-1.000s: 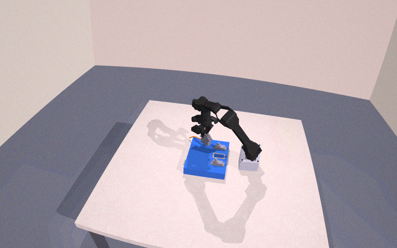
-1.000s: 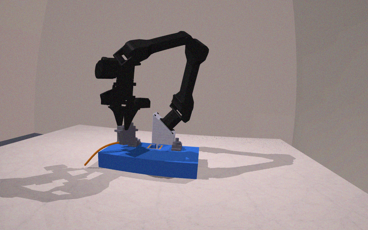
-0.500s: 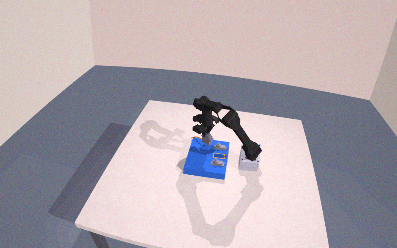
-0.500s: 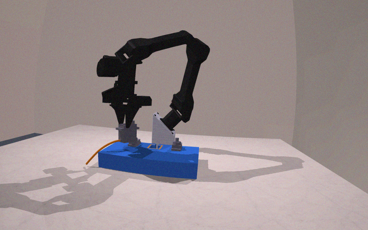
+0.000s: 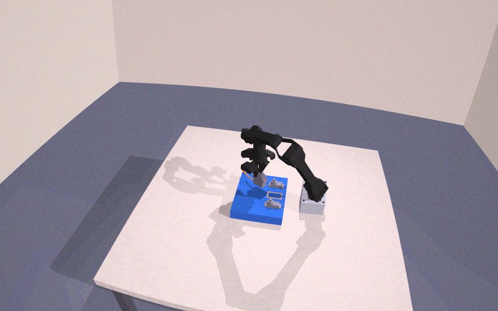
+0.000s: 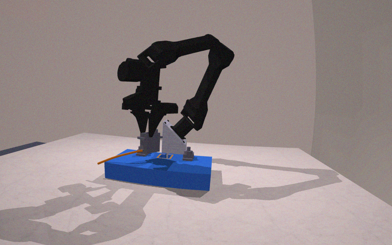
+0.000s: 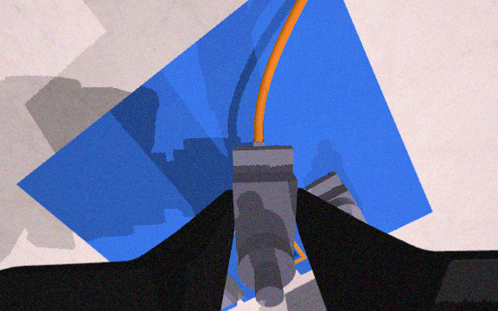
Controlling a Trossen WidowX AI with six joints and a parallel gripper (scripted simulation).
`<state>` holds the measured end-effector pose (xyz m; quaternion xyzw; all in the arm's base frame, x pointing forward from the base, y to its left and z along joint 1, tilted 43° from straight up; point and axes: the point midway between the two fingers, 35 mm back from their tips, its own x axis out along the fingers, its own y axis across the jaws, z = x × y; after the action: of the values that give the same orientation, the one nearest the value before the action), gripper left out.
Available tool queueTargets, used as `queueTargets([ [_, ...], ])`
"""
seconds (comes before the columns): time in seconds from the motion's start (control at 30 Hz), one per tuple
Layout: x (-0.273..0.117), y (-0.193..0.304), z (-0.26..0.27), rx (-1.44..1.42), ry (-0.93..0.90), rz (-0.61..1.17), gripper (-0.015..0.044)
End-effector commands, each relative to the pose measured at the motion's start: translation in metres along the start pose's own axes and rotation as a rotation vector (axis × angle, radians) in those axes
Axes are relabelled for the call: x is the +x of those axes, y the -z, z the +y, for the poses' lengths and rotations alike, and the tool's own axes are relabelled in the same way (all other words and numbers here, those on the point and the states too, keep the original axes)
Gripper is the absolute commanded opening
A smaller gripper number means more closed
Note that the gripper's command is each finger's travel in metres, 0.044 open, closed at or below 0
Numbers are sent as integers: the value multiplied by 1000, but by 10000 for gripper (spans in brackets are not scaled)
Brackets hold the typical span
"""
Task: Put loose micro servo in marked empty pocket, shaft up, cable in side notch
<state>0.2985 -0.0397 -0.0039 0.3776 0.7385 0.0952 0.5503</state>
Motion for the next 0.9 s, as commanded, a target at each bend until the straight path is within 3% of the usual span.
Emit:
queueTargets([
  [0.0, -3, 12, 19, 0, -3, -8, 0],
  [0.33, -3, 23, 37, 58, -4, -7, 0],
  [0.87, -3, 23, 36, 601, -6, -6, 0],
])
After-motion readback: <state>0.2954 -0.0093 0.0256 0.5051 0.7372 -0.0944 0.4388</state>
